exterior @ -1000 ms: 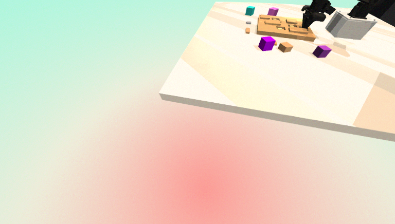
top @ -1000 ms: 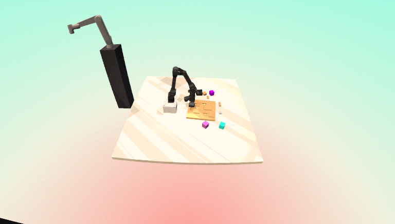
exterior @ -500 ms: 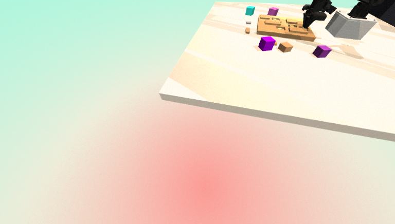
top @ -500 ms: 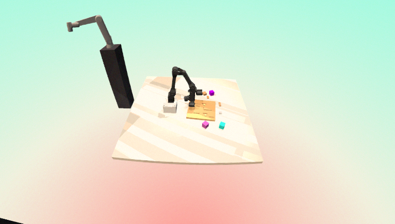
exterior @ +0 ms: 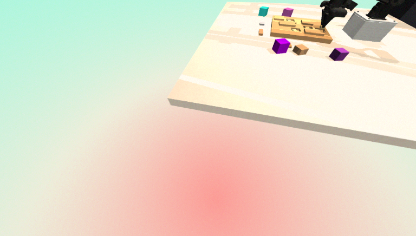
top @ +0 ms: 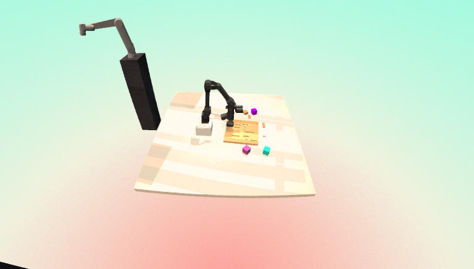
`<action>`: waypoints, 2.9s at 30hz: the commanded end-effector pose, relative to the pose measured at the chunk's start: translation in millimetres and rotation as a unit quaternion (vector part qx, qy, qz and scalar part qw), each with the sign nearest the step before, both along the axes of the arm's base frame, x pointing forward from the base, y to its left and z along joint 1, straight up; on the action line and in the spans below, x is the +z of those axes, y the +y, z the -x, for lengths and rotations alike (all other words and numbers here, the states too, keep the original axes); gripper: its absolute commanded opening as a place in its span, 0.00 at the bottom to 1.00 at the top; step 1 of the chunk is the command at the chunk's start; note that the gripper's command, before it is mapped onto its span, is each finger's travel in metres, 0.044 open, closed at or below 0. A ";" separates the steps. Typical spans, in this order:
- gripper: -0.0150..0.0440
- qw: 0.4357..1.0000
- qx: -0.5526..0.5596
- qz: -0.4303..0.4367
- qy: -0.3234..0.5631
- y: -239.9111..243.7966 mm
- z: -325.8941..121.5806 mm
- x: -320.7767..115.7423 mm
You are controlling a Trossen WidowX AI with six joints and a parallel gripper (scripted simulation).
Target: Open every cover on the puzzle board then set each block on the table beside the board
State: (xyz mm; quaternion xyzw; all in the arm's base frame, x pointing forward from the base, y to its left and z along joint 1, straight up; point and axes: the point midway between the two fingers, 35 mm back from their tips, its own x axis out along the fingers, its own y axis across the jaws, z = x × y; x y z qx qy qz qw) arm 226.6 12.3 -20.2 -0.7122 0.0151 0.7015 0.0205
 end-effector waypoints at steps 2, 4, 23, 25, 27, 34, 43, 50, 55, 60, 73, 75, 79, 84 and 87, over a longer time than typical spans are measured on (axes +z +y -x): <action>0.39 1.000 0.000 0.001 -0.003 0.1 -1.9 7.2; 0.39 1.000 0.000 0.001 -0.003 0.1 -1.7 9.8; 0.39 1.000 0.001 0.001 -0.003 0.3 -1.1 41.5; 0.39 1.000 0.001 0.001 -0.003 0.2 -1.1 46.5; 0.39 1.000 0.001 0.001 -0.003 0.2 -1.0 51.6; 0.39 1.000 0.001 0.001 -0.003 0.1 0.5 69.6; 0.39 1.000 0.001 0.001 -0.003 15.3 -13.4 75.4; 0.39 1.000 0.001 0.000 -0.004 33.8 -27.6 78.7; 0.39 1.000 0.001 -0.001 -0.004 48.2 -36.9 80.4; 0.39 1.000 0.001 -0.001 -0.004 63.5 -45.3 81.7; 0.39 1.000 0.001 -0.003 -0.005 107.4 -62.6 83.0; 0.39 1.000 0.001 -0.003 -0.005 114.6 -64.6 82.9; 0.39 1.000 0.001 -0.004 -0.005 129.3 -68.1 82.6; 0.39 1.000 0.001 -0.005 -0.005 148.3 -71.4 81.7; 0.39 1.000 0.001 -0.005 -0.005 159.9 -72.7 81.0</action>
